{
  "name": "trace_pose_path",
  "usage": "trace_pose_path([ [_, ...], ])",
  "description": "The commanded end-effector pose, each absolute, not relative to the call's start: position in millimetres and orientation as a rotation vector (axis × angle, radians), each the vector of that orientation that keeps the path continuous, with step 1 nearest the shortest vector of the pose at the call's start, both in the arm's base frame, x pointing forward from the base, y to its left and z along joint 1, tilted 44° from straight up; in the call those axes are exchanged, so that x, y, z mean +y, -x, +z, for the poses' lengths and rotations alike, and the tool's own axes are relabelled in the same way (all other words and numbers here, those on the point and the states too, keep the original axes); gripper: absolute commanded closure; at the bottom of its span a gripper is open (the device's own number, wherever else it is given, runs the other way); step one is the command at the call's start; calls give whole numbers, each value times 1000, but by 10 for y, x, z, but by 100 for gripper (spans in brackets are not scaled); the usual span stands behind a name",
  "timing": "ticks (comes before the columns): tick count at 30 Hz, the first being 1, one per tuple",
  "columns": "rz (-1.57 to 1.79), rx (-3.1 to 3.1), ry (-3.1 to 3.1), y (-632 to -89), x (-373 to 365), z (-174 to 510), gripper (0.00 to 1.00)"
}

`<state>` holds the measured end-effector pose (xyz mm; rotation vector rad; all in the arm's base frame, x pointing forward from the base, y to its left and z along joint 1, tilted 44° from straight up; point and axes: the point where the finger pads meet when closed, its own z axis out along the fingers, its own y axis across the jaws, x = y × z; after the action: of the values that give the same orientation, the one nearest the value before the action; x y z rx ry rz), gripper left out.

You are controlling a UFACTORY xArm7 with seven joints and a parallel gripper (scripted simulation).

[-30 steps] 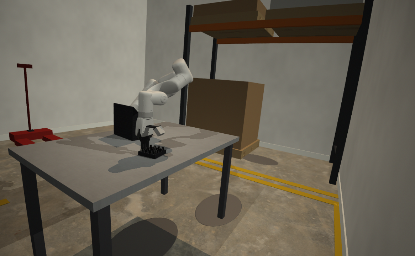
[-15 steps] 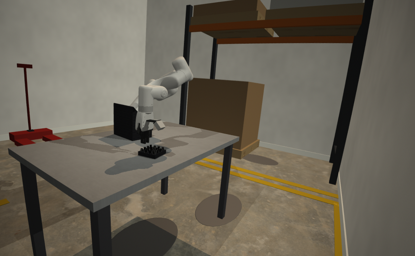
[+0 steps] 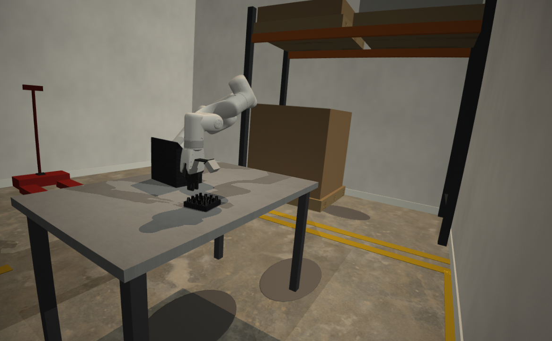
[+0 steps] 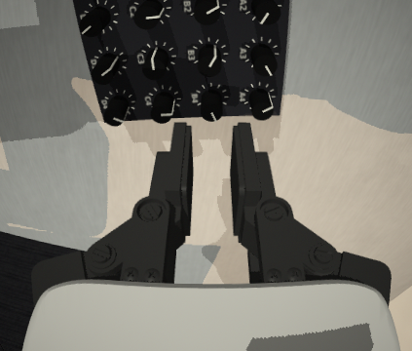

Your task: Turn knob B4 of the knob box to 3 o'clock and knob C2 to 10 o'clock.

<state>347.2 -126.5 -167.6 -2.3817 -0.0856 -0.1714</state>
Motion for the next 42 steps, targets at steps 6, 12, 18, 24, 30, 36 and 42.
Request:
trace_pose_path([
  [6,-201,-153,2384,-3474,-1293,-1666,81],
  [12,-297,-402,2363,-3463,-1301,-1654,81],
  [18,-381,-622,2328,-3455,-1310,-1642,81],
  [24,-459,-825,2280,-3451,-1320,-1630,81],
  [30,-531,-1015,2221,-3448,-1331,-1617,81],
  [36,-611,-1226,2140,-3446,-1345,-1603,81],
  [42,-678,-1405,2057,-3447,-1358,-1589,81],
])
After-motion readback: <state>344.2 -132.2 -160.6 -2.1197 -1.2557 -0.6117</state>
